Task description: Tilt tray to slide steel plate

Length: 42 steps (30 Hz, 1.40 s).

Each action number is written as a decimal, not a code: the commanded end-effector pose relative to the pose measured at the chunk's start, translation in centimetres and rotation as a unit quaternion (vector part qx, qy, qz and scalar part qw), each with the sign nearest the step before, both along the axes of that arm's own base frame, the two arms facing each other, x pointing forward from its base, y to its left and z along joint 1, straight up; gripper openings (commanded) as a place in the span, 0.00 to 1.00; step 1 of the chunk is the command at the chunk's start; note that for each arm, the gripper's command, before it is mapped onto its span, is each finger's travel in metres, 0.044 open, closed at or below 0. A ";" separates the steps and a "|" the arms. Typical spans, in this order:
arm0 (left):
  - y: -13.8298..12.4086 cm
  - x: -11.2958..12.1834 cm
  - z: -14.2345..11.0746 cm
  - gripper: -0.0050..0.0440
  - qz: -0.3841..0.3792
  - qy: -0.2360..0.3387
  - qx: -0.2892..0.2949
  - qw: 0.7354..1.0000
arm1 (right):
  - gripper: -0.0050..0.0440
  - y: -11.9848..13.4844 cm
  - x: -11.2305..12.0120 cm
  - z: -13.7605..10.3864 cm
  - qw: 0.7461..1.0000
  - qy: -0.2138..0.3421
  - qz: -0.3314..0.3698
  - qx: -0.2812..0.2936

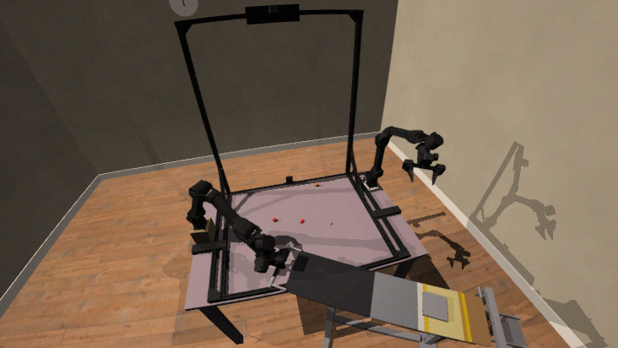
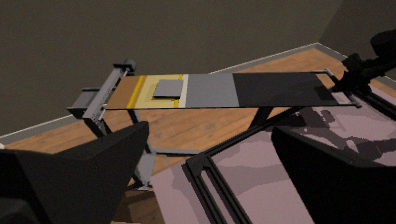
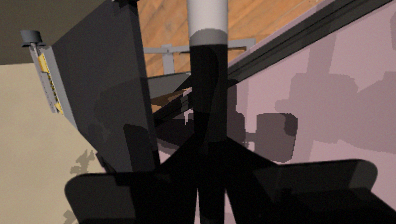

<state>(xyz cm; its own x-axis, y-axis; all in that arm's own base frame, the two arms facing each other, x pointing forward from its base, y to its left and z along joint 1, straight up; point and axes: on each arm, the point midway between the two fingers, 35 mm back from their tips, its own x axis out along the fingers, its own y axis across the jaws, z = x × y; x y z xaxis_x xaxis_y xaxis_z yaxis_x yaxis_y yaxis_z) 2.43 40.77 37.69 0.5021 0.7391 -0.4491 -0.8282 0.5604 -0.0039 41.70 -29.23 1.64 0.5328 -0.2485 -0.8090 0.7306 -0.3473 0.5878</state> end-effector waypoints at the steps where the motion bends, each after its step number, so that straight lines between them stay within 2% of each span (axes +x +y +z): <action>1: 0.0 0.0 0.1 1.00 -0.001 0.001 0.002 1.000 | 0.10 -0.3 0.5 2.8 1.000 -0.019 0.000 -0.011; 4: 0.0 0.0 0.1 1.00 -0.001 0.001 0.002 1.000 | 0.10 -0.4 0.6 3.6 1.000 -0.021 0.000 -0.012; 42: 0.0 0.0 0.1 1.00 -0.001 0.001 0.002 1.000 | 0.10 -0.5 1.0 6.2 0.999 -0.043 0.000 -0.022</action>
